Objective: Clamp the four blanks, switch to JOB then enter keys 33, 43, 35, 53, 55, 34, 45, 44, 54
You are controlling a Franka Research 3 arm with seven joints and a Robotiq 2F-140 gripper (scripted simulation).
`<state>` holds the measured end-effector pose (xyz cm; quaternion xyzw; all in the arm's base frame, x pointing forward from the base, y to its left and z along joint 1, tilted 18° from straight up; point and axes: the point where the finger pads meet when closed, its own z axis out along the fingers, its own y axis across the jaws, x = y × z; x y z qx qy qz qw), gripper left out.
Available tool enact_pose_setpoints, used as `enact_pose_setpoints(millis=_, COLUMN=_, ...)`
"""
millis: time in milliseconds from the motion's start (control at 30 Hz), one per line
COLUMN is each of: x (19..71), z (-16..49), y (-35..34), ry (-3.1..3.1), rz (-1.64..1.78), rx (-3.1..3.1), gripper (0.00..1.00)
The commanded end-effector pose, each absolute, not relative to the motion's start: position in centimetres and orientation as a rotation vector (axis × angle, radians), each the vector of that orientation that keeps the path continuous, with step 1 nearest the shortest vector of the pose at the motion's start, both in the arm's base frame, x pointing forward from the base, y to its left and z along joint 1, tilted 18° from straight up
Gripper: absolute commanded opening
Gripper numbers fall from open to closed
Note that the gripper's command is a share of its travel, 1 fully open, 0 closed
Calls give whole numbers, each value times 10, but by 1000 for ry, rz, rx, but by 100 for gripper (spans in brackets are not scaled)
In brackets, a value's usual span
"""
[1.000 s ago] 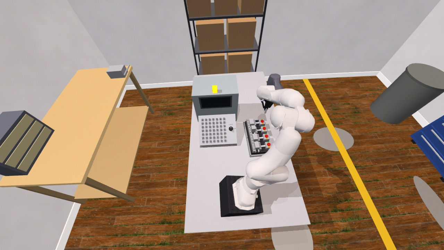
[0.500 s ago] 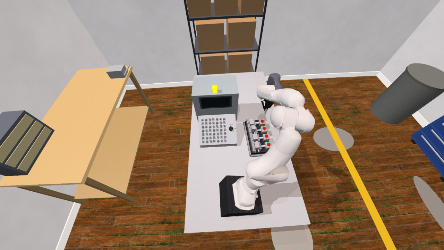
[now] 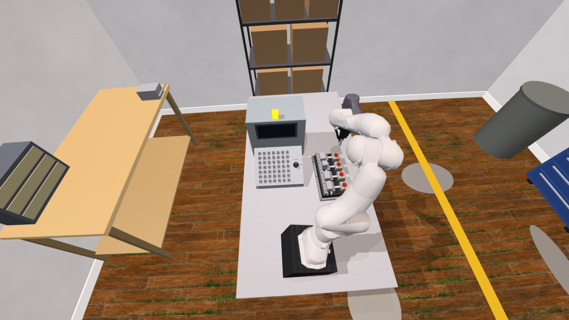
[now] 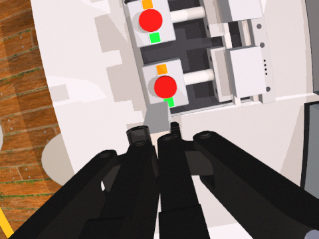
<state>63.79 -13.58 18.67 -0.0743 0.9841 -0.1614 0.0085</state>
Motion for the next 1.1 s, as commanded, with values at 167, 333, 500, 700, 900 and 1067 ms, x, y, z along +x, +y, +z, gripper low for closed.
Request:
enact_pose_setpoints(millis=167, x=638, z=188, y=-134, ry=3075, rz=-501, rx=-236, gripper=0)
enact_pose_setpoints(millis=333, x=638, z=188, y=-134, ry=3075, rz=-501, rx=-236, gripper=0)
enact_pose_setpoints(millis=500, x=638, z=198, y=-131, ry=3075, rz=-501, rx=-236, gripper=0)
enact_pose_setpoints(millis=700, x=636, z=230, y=-120, ry=3075, rz=-501, rx=-236, gripper=0)
enact_pose_setpoints(millis=900, x=636, z=236, y=-118, ry=3075, rz=-501, rx=-236, gripper=0)
enact_pose_setpoints(millis=1067, x=628, z=230, y=-102, ry=3058, rz=-521, rx=-328, gripper=0)
